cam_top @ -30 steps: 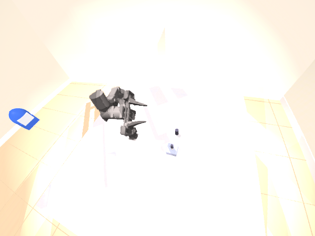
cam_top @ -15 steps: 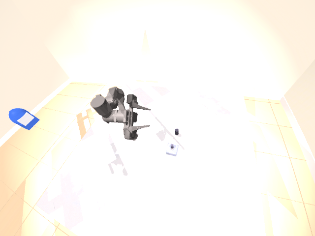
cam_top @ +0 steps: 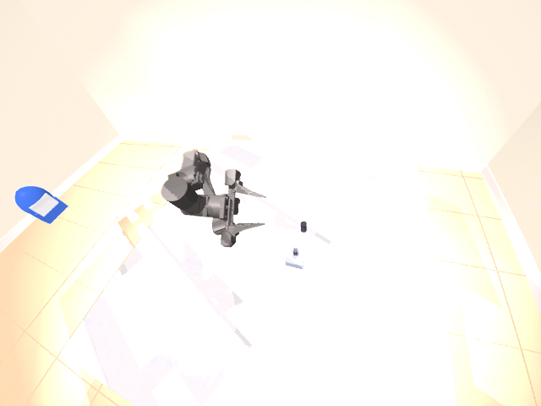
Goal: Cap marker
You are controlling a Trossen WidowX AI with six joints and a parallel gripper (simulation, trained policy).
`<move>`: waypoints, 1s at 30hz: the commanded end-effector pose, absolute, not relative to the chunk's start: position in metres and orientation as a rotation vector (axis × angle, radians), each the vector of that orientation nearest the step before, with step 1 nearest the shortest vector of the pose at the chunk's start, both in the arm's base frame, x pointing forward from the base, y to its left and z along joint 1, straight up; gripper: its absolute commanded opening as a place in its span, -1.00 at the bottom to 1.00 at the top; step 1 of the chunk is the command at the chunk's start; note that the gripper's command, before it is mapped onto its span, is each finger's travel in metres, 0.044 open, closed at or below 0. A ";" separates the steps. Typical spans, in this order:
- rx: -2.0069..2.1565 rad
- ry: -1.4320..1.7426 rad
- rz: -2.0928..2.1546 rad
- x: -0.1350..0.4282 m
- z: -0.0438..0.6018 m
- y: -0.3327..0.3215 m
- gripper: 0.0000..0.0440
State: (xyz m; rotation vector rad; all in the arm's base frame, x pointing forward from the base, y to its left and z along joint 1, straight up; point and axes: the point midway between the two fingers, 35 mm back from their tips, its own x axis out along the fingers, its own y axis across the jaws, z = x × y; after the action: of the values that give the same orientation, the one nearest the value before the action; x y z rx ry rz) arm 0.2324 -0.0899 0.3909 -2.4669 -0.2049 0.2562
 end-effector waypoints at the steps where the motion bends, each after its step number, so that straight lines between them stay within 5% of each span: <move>1: -2.453 -0.196 0.297 0.238 0.385 -0.093 0.41; 30: -2.342 -0.183 0.603 0.271 0.339 -0.096 0.41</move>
State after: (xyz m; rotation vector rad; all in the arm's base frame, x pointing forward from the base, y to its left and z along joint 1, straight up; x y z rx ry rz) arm 0.2661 -0.0947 0.3454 -2.3495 -0.1902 0.5619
